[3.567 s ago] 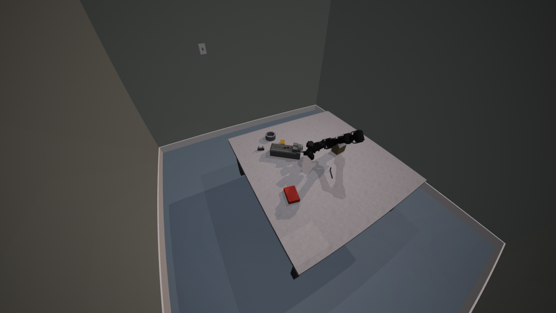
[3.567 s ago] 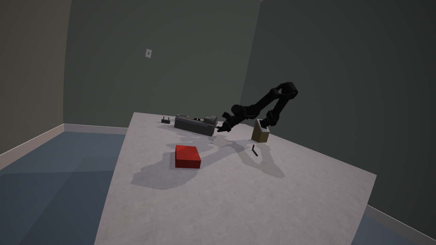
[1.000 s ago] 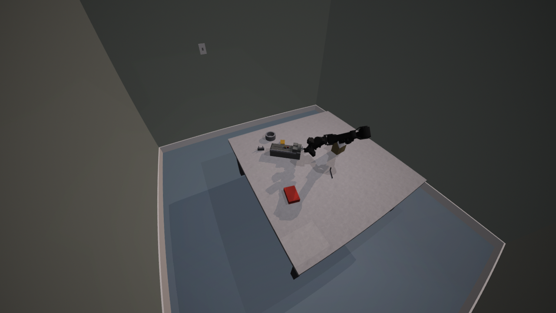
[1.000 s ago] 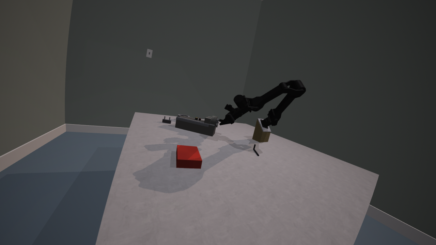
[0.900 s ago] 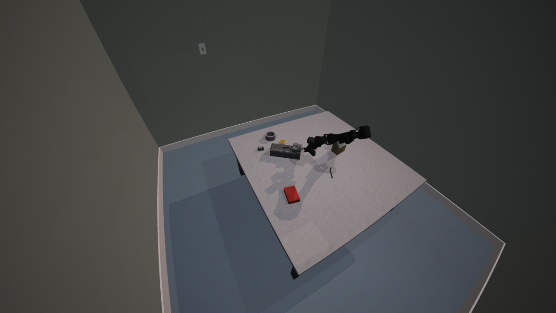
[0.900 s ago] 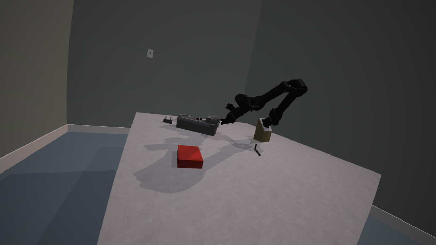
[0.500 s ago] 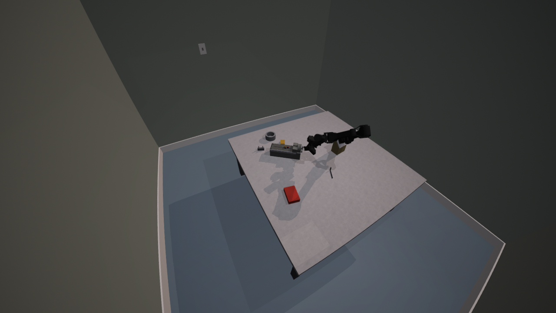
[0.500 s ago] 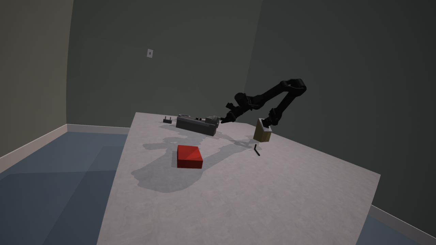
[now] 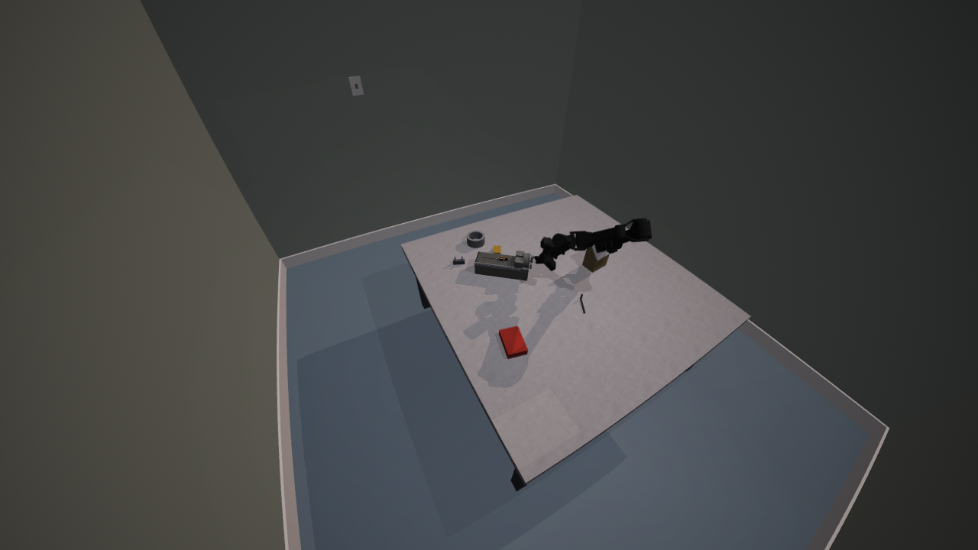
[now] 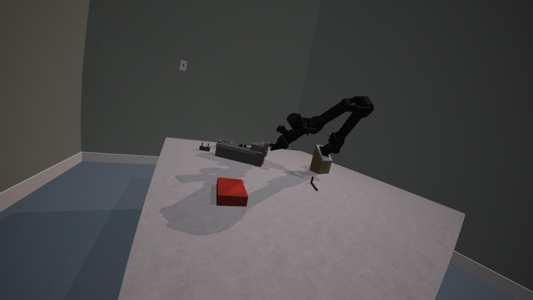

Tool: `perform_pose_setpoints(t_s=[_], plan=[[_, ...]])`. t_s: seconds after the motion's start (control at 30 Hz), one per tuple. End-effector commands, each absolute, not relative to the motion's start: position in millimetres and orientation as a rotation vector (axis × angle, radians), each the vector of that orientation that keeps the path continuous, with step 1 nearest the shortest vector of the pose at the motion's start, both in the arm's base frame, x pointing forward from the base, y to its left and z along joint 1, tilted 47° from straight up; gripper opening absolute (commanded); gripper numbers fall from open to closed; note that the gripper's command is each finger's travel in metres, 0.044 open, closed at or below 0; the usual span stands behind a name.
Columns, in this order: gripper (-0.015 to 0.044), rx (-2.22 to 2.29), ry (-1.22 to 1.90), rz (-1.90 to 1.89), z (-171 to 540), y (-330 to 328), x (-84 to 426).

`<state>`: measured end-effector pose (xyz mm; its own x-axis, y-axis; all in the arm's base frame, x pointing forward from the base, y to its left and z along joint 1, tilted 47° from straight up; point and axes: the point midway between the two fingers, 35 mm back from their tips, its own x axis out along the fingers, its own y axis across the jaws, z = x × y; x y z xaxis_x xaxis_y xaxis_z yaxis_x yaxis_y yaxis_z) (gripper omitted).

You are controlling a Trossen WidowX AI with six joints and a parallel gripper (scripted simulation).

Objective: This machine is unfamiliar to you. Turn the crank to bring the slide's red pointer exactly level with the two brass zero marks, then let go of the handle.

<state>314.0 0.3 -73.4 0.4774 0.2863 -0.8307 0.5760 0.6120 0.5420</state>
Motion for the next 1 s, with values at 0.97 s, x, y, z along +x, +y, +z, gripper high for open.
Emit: perform_pose_setpoints(t_s=[0.97], plan=[[0.0, 0.94, 1.1, -0.24, -82.6, -8.9, 304.2]])
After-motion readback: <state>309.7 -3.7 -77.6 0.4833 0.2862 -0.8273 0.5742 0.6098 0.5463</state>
